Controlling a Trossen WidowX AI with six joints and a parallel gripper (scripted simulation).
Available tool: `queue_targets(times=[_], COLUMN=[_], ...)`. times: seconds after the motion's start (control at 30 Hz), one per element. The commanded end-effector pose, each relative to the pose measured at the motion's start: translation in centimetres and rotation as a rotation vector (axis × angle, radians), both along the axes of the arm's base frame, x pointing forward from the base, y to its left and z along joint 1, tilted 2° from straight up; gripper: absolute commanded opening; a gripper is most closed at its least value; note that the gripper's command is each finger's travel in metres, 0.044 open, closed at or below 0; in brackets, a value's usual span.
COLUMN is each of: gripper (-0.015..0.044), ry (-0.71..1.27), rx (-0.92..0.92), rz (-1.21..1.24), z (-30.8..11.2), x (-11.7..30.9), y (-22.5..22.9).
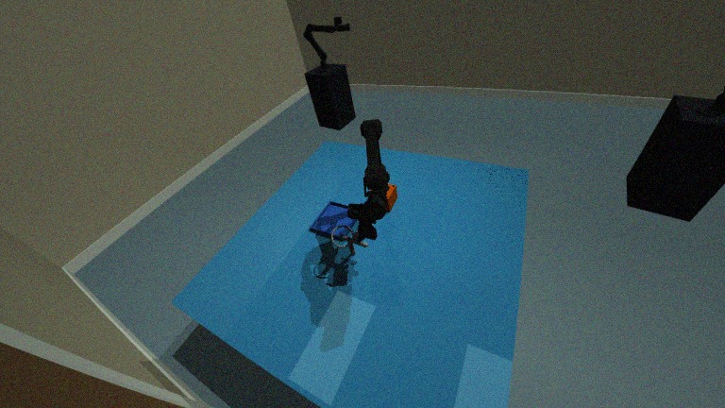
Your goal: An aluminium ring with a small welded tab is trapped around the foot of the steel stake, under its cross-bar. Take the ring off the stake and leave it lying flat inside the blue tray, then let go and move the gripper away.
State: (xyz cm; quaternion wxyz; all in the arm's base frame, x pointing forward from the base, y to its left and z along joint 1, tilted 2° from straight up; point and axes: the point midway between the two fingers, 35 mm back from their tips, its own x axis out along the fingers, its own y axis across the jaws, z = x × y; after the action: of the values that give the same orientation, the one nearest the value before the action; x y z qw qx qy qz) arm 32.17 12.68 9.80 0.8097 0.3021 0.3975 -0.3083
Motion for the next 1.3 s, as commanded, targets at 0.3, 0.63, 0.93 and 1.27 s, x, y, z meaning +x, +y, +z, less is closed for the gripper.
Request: queue_targets(times=[0.3,0.63,0.93,1.27], gripper=[0.0000,0.0000,0.0000,0.0000], ry=[-0.116,-0.202,-0.272,-0.177], rx=[0.137,0.251,0.350,0.308], rz=[-0.237,-0.416,-0.563,-0.490], z=[0.0,-0.1,-0.2,-0.9], x=[-0.7,-1.3,-1.8,-2.0], y=[-1.6,-2.7,-3.7,-4.6])
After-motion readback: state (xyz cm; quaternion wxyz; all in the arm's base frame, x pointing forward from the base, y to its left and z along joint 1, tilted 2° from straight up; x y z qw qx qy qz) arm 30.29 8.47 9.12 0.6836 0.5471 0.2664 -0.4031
